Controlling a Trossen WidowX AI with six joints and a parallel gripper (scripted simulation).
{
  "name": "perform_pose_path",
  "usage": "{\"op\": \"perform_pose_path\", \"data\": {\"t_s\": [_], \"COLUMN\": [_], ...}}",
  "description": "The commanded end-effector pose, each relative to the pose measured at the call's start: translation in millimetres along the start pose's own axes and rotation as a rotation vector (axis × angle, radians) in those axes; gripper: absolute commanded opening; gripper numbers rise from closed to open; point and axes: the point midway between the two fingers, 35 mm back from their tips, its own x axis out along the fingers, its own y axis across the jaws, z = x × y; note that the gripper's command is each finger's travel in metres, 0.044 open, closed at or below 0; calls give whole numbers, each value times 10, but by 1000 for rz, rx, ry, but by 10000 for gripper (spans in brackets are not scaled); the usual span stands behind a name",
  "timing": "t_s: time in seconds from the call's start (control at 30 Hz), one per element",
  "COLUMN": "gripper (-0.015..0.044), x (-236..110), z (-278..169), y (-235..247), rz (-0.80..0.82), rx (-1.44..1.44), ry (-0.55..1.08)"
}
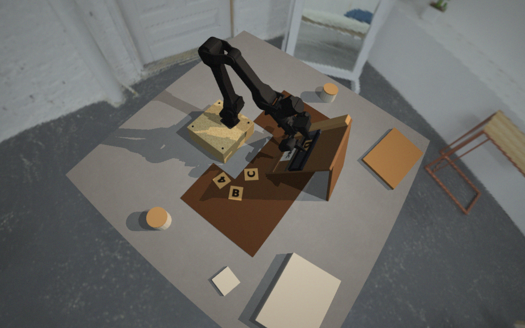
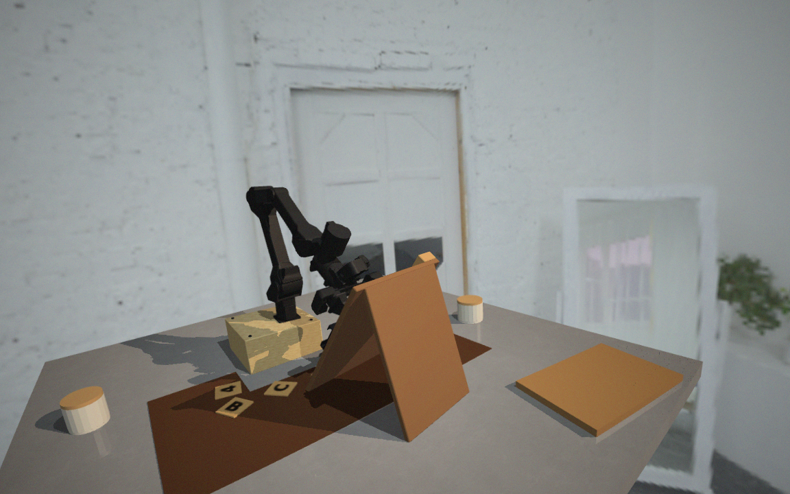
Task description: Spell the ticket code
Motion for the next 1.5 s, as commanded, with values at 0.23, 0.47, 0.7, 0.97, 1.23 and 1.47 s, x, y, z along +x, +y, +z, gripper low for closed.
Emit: {"op": "perform_pose_path", "data": {"t_s": [0.23,0.47,0.7,0.97,1.23,1.47], "gripper": [0,0,0,0,0,0], "x": [-1,0,0,0,0,0], "z": [-1,0,1,2,2,2], "y": [60,94,129,168,208,243], "rz": [0,0,0,1,1,1], "rx": [4,4,5,5,5,6], "ry": [1,1,1,1,1,1]}}
